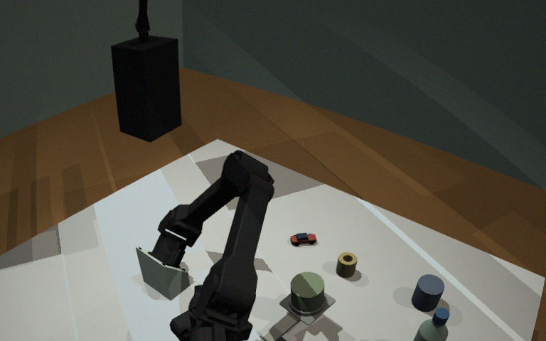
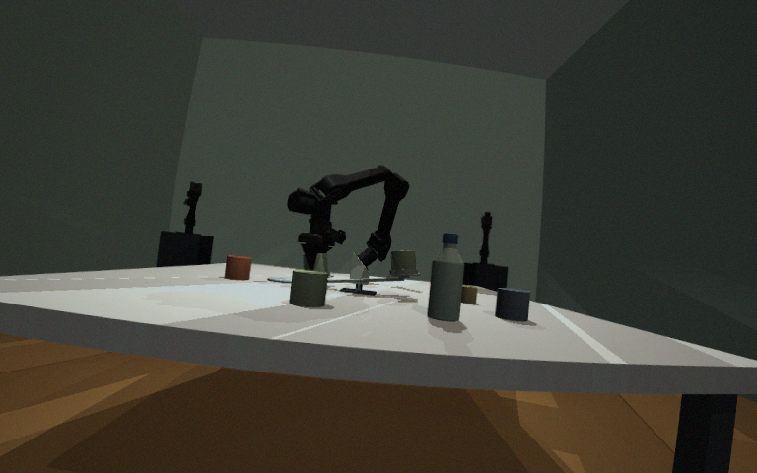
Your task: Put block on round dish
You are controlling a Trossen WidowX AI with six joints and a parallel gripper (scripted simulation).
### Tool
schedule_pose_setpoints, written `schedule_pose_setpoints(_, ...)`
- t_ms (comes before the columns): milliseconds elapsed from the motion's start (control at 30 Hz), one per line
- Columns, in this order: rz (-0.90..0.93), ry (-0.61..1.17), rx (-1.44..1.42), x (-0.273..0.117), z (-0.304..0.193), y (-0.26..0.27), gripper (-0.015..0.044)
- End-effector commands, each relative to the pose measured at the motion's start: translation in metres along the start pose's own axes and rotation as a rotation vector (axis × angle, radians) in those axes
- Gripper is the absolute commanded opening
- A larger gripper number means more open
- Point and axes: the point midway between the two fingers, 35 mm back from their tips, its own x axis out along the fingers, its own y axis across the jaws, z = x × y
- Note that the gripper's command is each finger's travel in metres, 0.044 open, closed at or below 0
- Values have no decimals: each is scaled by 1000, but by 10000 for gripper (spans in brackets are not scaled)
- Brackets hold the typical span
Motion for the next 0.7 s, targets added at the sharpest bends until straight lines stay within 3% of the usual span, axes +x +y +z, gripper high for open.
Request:
schedule_pose_setpoints(0, -5, 4, -5, -7, -1, -2, 0)
schedule_pose_setpoints(667, -5, 7, -4, -32, -3, -6, 0)
